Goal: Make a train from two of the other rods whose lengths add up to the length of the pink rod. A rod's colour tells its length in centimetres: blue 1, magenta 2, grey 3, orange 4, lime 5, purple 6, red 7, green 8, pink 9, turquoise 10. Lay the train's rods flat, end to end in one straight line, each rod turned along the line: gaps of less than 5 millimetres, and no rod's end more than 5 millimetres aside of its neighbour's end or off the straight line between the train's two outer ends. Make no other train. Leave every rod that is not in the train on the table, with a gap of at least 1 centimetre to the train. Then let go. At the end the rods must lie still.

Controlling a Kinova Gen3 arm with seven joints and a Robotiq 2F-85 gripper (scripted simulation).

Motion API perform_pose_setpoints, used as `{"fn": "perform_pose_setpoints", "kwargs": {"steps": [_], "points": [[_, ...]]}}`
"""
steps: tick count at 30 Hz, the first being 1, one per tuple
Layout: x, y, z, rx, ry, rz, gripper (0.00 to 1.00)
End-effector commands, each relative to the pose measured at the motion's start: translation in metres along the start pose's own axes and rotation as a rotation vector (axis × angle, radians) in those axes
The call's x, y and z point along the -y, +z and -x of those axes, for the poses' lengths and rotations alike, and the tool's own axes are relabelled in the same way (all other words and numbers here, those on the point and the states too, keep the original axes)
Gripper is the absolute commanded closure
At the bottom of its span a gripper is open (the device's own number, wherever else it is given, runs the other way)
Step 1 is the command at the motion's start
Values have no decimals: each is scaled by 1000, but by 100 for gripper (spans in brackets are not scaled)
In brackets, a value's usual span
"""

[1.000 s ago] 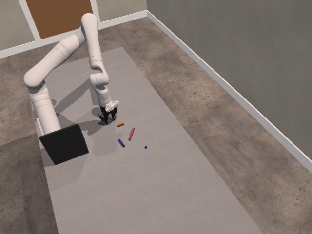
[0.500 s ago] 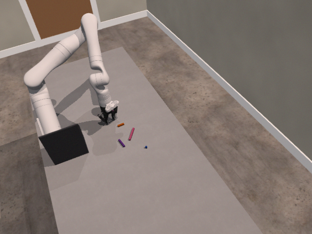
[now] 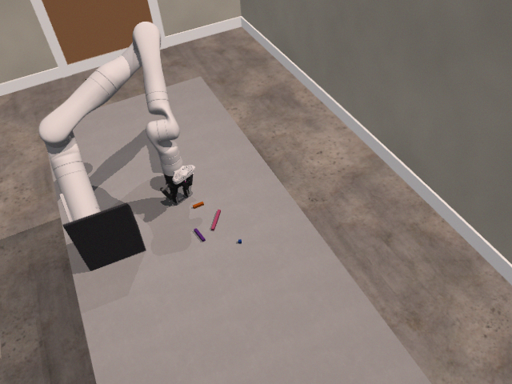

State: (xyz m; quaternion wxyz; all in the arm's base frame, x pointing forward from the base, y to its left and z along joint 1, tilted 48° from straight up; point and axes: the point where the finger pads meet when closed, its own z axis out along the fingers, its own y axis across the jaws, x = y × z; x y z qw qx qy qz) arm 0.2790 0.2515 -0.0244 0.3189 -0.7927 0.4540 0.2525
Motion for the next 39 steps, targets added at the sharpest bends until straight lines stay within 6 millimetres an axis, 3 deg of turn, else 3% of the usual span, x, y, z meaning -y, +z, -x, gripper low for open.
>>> {"fn": "perform_pose_setpoints", "kwargs": {"steps": [1, 2, 3, 39], "points": [[1, 1, 0, -1, -6, -2, 54], [1, 1, 0, -1, -6, -2, 54], [1, 1, 0, -1, -6, -2, 74], [1, 1, 0, -1, -5, -1, 74]]}}
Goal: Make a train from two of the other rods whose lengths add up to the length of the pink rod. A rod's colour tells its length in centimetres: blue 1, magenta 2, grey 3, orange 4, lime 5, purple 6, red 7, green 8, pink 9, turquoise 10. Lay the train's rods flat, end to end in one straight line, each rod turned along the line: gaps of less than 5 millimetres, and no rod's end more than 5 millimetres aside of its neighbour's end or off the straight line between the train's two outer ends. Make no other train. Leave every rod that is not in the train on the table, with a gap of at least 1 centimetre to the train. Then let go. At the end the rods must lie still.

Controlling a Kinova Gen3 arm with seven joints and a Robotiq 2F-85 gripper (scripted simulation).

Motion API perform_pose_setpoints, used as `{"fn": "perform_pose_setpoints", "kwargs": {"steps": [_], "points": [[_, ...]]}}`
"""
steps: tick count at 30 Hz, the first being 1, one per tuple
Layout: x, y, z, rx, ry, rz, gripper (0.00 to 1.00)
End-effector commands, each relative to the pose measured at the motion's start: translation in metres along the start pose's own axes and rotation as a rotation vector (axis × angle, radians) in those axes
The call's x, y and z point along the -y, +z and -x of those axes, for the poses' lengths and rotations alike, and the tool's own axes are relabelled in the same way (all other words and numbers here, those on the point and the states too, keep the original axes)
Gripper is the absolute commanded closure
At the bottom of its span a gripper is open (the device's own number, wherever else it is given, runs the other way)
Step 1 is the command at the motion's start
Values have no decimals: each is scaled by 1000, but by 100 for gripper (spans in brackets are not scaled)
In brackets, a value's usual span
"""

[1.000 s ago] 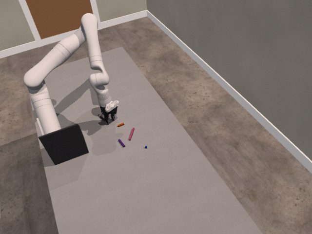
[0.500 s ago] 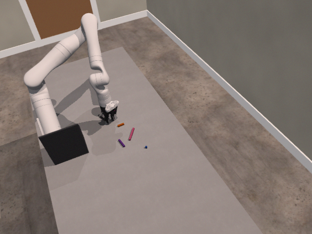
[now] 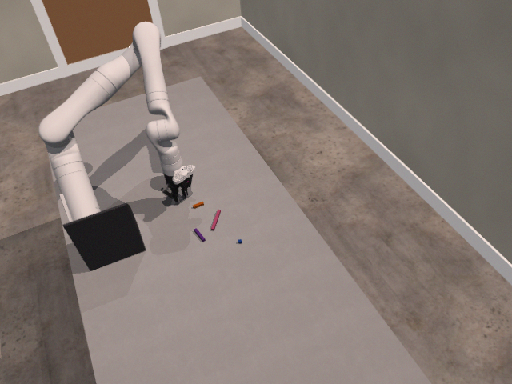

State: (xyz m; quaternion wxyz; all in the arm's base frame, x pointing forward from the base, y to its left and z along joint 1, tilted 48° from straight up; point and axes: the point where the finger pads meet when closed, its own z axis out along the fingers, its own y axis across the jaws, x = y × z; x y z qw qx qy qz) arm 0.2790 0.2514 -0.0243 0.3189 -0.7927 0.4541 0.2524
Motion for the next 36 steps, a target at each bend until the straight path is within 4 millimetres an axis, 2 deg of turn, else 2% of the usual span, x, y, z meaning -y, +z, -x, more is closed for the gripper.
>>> {"fn": "perform_pose_setpoints", "kwargs": {"steps": [1, 10, 12, 27, 36], "points": [[0, 0, 1, 1, -4, 3, 74], [-1, -24, 3, 5, -6, 6, 74], [-1, -24, 3, 5, -6, 6, 74], [2, -90, 2, 2, -11, 4, 74], [3, -99, 1, 0, -13, -2, 74]]}}
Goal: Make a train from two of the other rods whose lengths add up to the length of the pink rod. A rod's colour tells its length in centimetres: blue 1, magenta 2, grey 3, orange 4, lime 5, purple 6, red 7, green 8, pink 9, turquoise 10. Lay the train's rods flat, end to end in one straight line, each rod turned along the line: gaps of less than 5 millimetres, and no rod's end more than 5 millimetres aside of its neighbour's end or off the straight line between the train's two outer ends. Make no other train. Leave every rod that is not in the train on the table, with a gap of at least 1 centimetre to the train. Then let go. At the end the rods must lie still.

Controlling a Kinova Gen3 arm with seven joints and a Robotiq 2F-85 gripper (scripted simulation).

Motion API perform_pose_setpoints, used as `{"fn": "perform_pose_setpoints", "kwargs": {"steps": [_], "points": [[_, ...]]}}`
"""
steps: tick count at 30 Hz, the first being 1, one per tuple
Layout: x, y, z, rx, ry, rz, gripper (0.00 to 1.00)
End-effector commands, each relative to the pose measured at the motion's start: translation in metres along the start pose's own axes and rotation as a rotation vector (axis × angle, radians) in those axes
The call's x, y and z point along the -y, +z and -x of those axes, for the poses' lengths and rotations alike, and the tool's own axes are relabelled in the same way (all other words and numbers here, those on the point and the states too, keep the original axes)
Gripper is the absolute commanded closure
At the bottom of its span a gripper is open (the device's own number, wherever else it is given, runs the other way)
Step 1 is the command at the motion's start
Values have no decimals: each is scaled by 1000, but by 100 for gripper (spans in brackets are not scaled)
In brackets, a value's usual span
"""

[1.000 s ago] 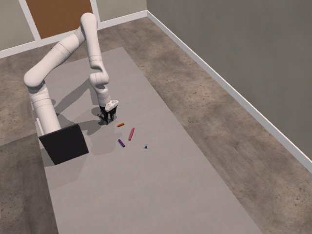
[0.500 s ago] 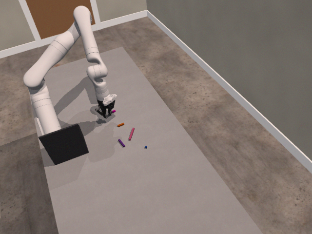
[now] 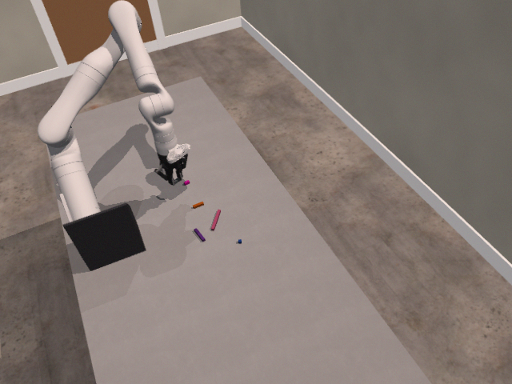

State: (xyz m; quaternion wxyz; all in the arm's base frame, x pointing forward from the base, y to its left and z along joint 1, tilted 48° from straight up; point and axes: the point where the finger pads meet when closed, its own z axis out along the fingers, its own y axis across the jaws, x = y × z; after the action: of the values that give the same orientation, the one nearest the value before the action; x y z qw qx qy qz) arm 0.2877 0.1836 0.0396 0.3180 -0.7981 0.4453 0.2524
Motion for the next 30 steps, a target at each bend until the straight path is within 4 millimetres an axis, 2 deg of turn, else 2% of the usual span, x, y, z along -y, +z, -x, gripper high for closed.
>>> {"fn": "perform_pose_setpoints", "kwargs": {"steps": [1, 12, 15, 20, 30], "points": [[3, -5, -2, -1, 5, -10, 74], [7, -6, -1, 0, -34, -4, 74], [40, -7, 1, 0, -216, -5, 74], [75, -8, 6, -5, -382, -14, 74], [71, -6, 6, -1, -375, -9, 74]]}}
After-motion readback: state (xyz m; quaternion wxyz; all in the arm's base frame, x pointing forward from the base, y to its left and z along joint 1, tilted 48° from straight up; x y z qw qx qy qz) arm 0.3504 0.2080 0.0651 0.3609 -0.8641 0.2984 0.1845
